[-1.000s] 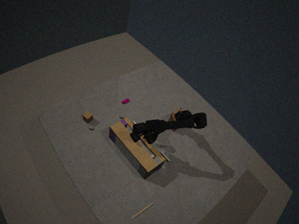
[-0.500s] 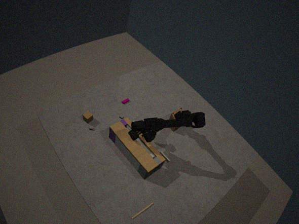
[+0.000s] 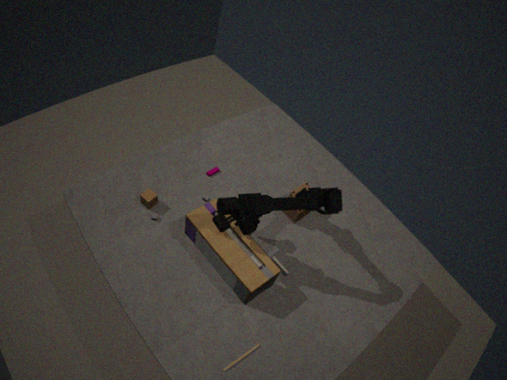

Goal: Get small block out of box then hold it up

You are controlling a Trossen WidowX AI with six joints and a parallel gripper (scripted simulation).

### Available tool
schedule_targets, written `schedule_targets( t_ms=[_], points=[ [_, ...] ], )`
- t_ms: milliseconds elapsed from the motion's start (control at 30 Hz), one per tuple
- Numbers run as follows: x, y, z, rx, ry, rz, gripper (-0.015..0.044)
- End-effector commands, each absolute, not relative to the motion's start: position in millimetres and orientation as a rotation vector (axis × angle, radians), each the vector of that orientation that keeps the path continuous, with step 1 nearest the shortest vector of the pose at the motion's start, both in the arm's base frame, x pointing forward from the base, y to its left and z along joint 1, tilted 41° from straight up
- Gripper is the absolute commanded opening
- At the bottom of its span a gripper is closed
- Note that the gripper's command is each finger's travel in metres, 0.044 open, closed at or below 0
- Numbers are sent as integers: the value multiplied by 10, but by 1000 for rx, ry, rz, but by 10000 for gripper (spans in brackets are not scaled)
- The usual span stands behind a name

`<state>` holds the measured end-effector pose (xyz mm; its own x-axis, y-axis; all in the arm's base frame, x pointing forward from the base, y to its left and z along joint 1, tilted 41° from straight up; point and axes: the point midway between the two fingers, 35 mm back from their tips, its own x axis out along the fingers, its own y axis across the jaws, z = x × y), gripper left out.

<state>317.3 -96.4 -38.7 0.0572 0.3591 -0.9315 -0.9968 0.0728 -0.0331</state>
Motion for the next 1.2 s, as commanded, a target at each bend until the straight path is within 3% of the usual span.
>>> schedule_targets(
  t_ms=[0,367,633,833,967,1167],
  points=[
    [3168,-1055,-471,-912,938,1281,400],
    [3163,-1160,-559,-912,938,1281,400],
    [3115,-1533,-75,-908,939,1282,400],
    [3131,-1528,-101,-906,937,1272,400],
    [3048,-1752,-86,-724,1054,1099,295],
    [3000,-1784,-135,-261,1226,772,285]
  ],
)
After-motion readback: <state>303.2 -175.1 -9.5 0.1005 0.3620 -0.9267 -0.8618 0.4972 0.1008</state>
